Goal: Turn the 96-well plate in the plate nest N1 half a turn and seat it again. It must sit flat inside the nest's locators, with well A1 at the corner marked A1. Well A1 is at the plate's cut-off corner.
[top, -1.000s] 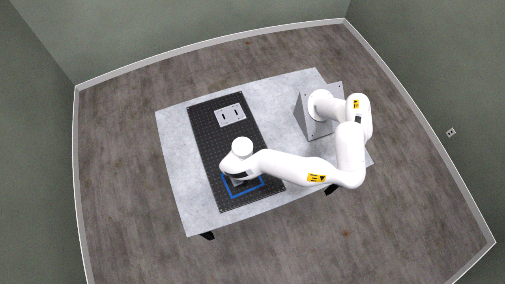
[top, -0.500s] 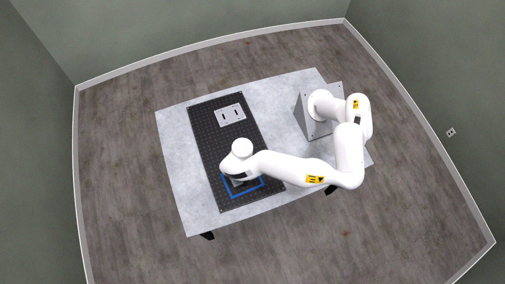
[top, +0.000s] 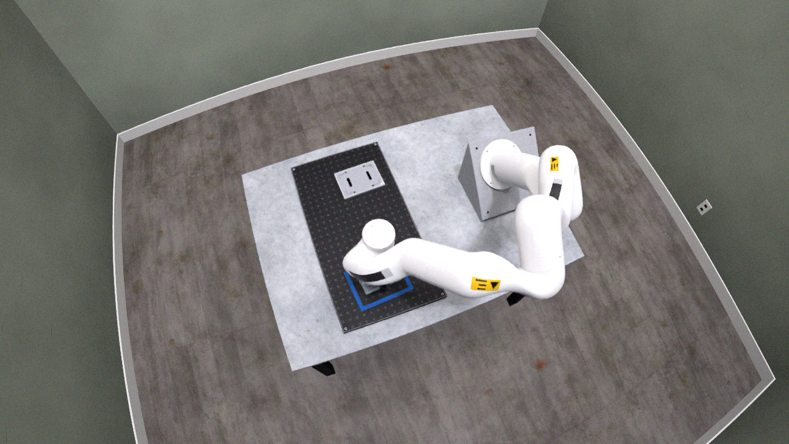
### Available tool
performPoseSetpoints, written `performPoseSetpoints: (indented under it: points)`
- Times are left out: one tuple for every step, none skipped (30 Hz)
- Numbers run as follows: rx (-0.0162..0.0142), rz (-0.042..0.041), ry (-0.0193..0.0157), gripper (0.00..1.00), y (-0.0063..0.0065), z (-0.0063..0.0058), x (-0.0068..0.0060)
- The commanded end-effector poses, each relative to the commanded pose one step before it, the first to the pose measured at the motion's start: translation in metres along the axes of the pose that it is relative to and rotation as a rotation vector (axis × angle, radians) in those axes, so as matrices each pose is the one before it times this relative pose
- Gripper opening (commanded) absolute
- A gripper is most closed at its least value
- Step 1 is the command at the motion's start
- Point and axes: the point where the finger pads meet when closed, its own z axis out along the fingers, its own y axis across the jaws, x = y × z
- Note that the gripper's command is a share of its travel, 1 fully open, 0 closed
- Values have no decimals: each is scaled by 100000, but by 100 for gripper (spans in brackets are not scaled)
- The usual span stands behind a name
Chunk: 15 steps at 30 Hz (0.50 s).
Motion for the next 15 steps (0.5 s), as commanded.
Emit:
performPoseSetpoints:
  points:
    - [11,-64,212,0,-13,870,105]
    - [0,0,0,0,0,167,0]
    - [0,0,0,0,0,167,0]
    - [0,0,0,0,0,167,0]
    - [0,0,0,0,0,0,0]
    - [0,0,0,0,0,0,0]
    - [0,0,0,0,0,167,0]
    - [0,0,0,0,0,167,0]
    - [0,0,0,0,0,167,0]
    - [0,0,0,0,0,167,0]
    - [0,0,0,0,0,167,0]
    - [0,0,0,0,0,167,0]
    - [0,0,0,0,0,167,0]
    - [0,0,0,0,0,167,0]
    - [0,0,0,0,0,167,0]
